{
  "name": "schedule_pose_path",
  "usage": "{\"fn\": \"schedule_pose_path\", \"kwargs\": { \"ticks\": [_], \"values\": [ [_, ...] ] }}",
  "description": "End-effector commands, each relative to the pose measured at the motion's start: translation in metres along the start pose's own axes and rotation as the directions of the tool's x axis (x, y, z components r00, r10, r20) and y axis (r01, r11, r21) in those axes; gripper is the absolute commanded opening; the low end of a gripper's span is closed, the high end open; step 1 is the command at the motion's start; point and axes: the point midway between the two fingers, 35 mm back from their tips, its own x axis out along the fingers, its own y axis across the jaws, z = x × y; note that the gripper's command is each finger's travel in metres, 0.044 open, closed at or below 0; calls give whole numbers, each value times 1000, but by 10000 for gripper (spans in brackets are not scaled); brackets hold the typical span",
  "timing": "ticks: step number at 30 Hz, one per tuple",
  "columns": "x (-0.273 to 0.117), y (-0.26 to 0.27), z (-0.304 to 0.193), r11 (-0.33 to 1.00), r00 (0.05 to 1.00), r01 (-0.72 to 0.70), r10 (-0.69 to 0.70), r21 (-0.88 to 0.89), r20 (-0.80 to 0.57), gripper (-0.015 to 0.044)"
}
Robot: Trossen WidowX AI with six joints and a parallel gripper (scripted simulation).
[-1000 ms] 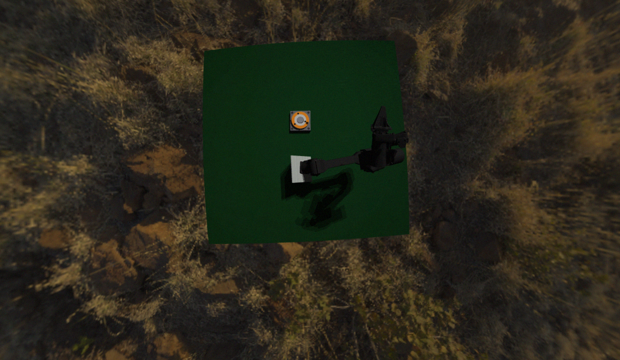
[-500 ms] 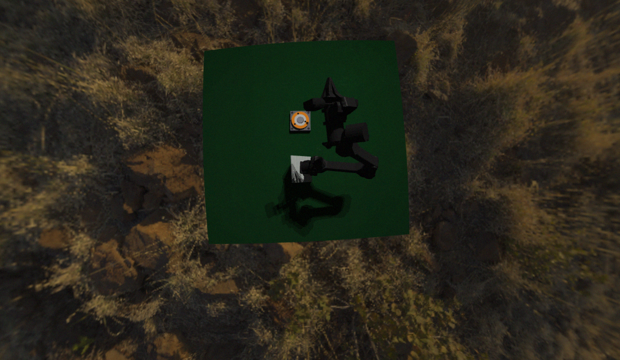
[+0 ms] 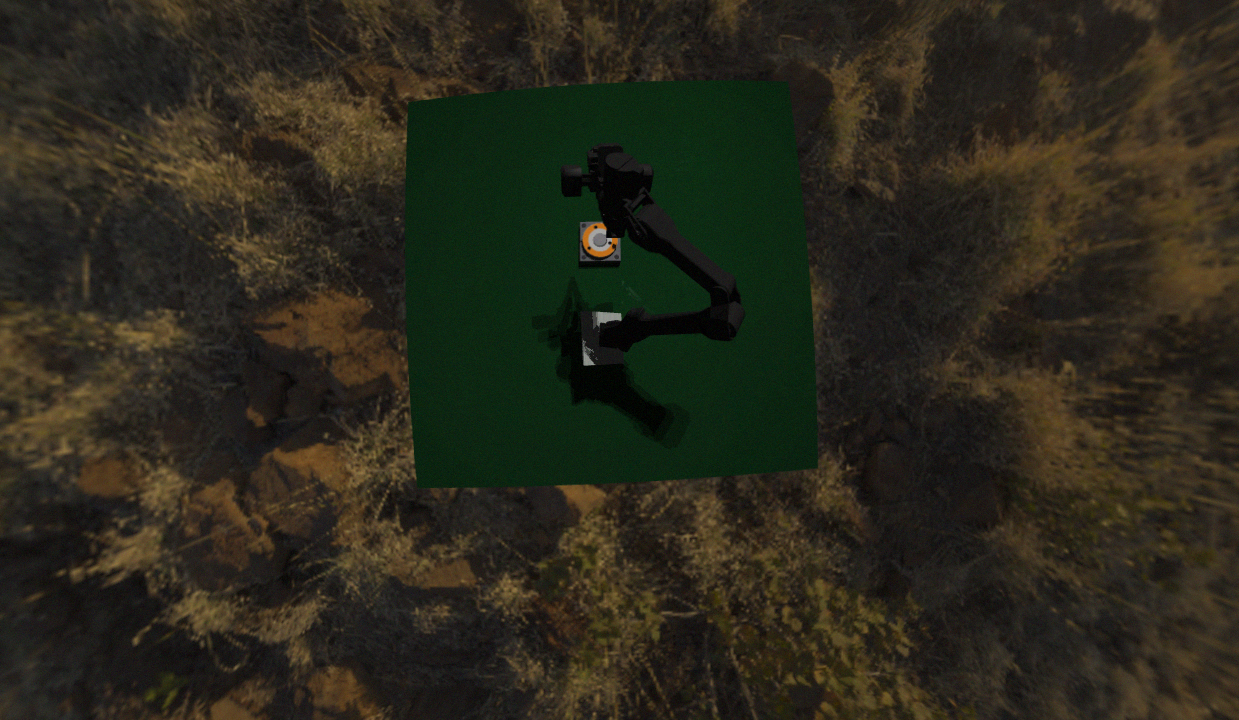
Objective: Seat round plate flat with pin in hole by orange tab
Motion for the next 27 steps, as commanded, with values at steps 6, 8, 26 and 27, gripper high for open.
{"fn": "schedule_pose_path", "kwargs": {
  "ticks": [6, 8, 26, 27],
  "values": [
    [77, -31, -124, 995, 856, 90, -101, -47, -507, 0],
    [84, -41, -154, 992, 780, 107, -126, -69, -613, 0],
    [94, -72, -252, 982, 500, 140, -178, -124, -848, 0],
    [96, -73, -257, 982, 500, 140, -178, -124, -848, 0]
  ]
}}
